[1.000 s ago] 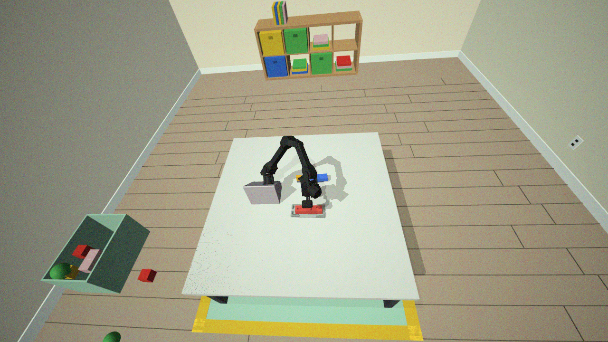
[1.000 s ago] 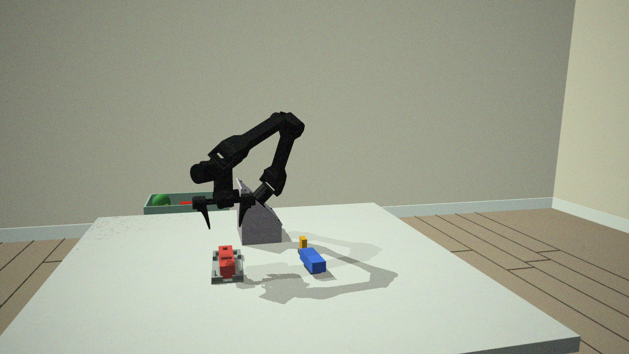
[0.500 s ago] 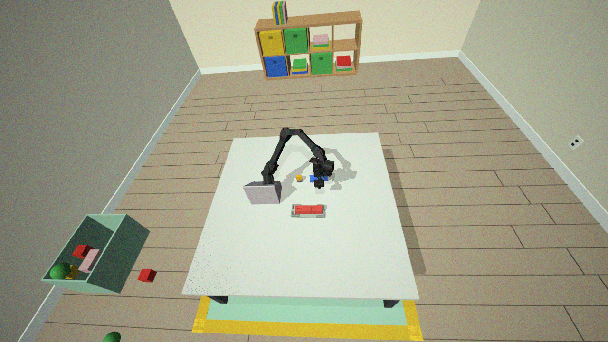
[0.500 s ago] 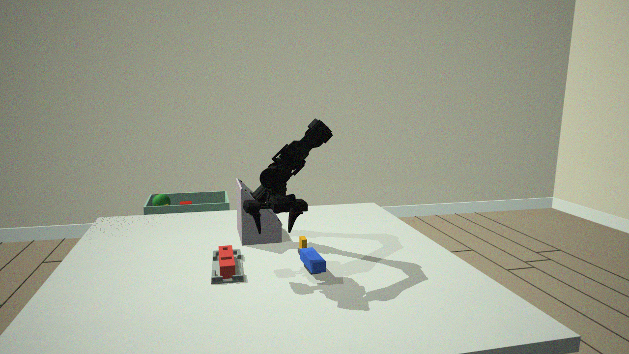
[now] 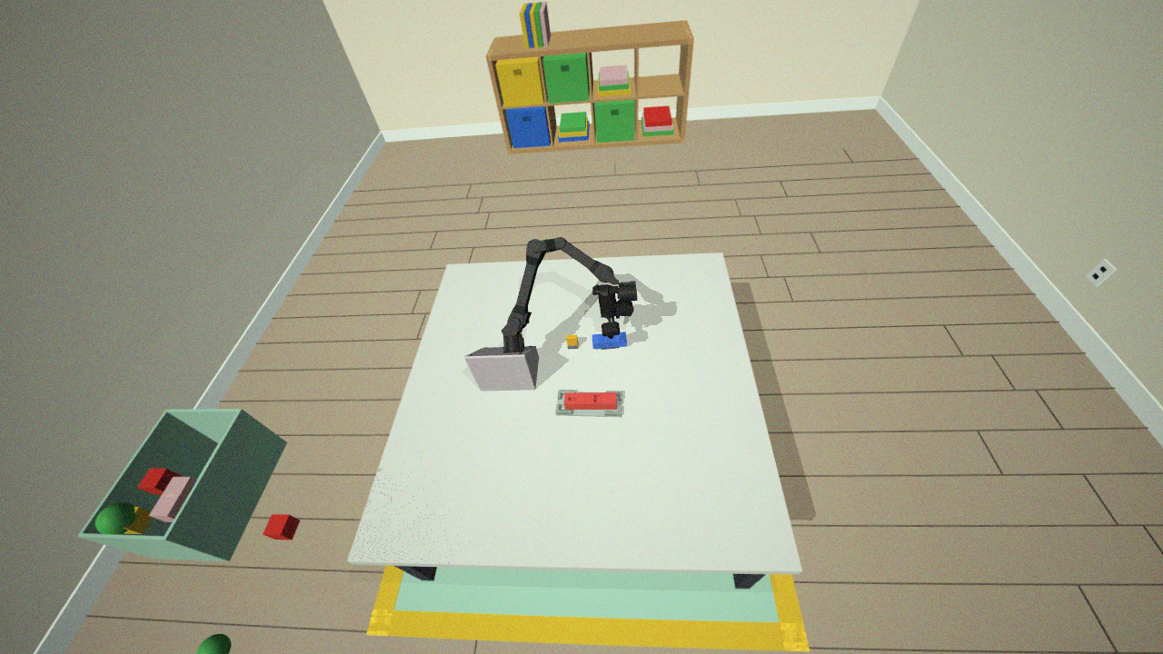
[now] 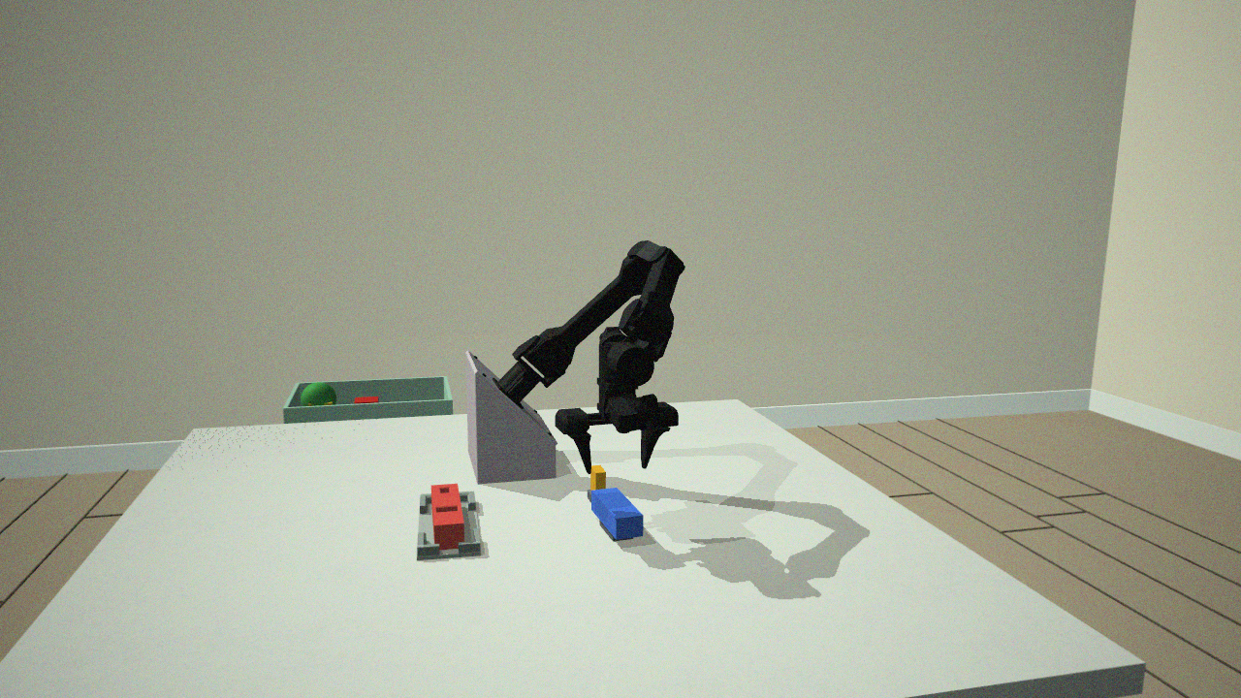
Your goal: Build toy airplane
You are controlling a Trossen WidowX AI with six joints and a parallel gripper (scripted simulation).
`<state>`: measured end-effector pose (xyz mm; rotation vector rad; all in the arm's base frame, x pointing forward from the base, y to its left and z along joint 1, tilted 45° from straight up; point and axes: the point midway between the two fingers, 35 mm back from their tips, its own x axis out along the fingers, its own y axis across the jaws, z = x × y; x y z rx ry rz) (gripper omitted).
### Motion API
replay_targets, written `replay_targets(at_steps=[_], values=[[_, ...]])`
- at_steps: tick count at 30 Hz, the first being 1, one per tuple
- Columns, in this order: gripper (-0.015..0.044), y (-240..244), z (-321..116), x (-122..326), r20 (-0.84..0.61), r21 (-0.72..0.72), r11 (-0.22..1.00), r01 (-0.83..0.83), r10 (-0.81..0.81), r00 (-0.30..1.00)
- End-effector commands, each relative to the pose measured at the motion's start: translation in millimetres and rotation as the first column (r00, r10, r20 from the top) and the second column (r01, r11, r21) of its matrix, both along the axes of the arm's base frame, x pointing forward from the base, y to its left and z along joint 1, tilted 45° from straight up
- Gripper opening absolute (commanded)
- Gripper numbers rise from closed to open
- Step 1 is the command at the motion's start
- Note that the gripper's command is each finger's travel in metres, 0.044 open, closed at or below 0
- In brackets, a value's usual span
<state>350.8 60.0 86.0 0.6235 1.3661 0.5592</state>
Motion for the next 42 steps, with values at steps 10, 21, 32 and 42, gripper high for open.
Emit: replay_targets(at_steps=[10, 21, 32, 42], values=[[0.044, 29.2, -26.2, -0.7, -0.019, 0.007, 1.0, -0.011, 0.012, 1.0], [0.044, 40.7, -38.2, 1.6, -0.019, 0.007, 1.0, -0.011, 0.012, 1.0], [0.044, 53.3, -50.6, 3.0, -0.019, 0.009, 1.0, -0.011, 0.012, 1.0], [0.0335, 58.5, -55.5, 3.3, -0.019, 0.009, 1.0, -0.011, 0.012, 1.0]])
